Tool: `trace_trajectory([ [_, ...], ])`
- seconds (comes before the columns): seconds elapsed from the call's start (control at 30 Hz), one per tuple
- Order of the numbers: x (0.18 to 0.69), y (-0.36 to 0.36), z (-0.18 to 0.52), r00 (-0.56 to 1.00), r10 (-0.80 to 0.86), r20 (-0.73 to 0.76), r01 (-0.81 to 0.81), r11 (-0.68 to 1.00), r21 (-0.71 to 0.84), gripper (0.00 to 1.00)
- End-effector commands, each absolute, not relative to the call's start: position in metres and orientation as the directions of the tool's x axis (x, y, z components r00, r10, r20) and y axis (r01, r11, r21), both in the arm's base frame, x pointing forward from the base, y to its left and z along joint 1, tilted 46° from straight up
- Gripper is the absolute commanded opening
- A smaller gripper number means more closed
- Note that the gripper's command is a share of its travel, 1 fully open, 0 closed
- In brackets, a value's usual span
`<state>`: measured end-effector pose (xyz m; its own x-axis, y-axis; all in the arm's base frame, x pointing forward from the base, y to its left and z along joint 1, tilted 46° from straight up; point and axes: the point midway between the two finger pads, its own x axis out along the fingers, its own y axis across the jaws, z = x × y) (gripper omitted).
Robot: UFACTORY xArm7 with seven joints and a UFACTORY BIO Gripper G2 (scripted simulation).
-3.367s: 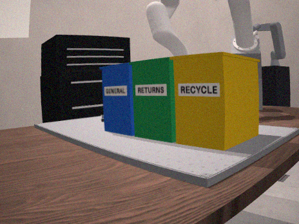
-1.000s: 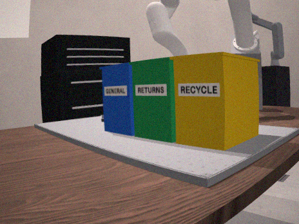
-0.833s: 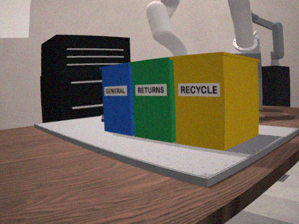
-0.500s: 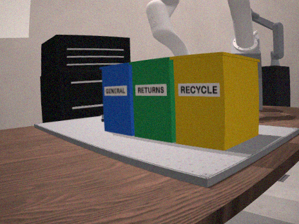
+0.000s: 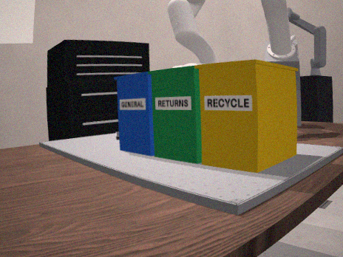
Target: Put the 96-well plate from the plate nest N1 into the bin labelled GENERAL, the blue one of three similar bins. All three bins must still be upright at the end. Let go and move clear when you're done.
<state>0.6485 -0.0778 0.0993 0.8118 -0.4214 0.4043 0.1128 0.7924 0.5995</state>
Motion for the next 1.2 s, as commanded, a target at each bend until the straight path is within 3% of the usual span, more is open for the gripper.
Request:
trace_trajectory([
  [0.0,0.647,-0.08,0.102,0.811,-0.422,0.406,0.113,0.793,0.599,0.0],
  [1.17,0.624,-0.098,0.13,0.811,-0.422,0.406,0.114,0.793,0.599,0.0],
])
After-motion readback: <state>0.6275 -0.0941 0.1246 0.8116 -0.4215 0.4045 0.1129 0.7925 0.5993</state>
